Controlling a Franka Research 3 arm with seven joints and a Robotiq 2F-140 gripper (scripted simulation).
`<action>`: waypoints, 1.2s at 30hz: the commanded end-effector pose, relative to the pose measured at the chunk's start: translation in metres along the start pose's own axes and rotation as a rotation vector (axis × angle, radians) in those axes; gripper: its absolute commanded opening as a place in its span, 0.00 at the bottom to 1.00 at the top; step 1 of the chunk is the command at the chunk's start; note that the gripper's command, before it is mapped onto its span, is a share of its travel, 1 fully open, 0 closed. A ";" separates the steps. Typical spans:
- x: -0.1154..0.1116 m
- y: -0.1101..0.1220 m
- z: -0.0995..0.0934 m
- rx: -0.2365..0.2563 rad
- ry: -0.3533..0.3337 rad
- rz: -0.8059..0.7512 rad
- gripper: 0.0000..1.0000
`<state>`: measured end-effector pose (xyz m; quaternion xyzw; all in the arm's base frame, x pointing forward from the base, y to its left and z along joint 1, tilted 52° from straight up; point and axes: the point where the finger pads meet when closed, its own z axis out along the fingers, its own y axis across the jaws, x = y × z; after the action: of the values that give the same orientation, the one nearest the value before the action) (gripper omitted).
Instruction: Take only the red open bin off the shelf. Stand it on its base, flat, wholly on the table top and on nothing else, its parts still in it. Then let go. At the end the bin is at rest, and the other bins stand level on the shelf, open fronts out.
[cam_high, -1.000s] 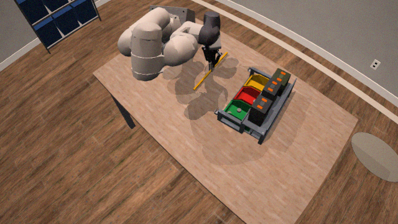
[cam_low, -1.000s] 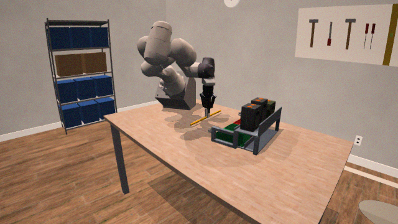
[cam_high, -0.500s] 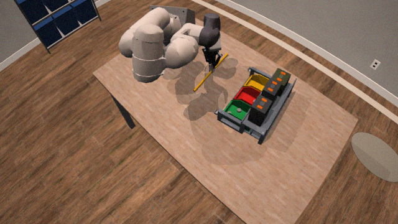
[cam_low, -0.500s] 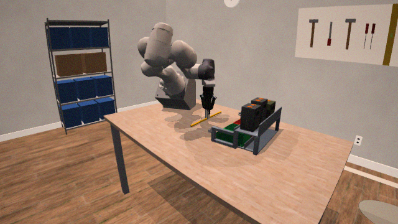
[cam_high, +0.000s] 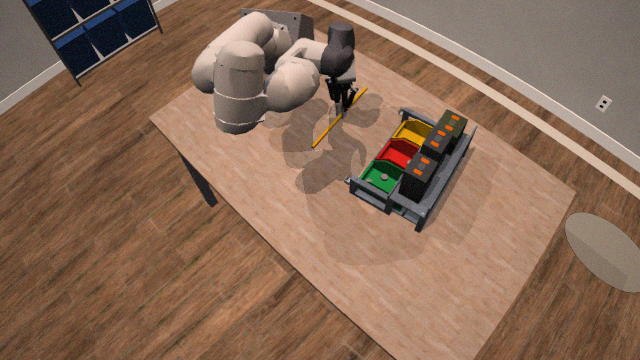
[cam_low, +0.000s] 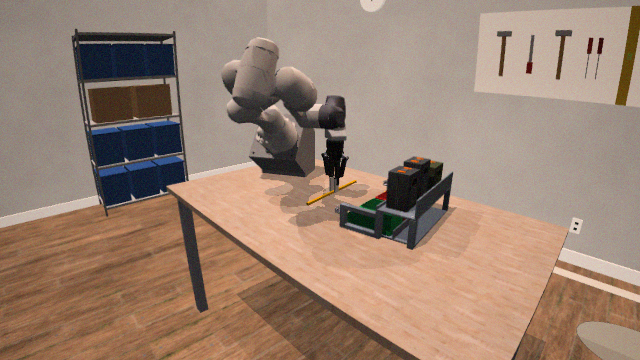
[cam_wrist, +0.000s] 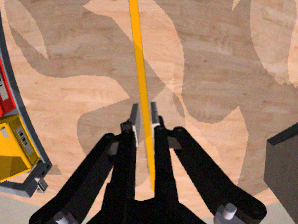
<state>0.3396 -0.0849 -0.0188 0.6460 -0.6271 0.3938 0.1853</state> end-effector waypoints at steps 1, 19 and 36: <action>0.000 0.000 0.000 0.000 0.000 0.000 0.57; 0.000 0.000 0.000 0.000 0.000 0.000 0.57; 0.000 0.000 0.000 0.000 0.000 0.000 0.57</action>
<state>0.3396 -0.0849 -0.0188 0.6460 -0.6271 0.3938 0.1853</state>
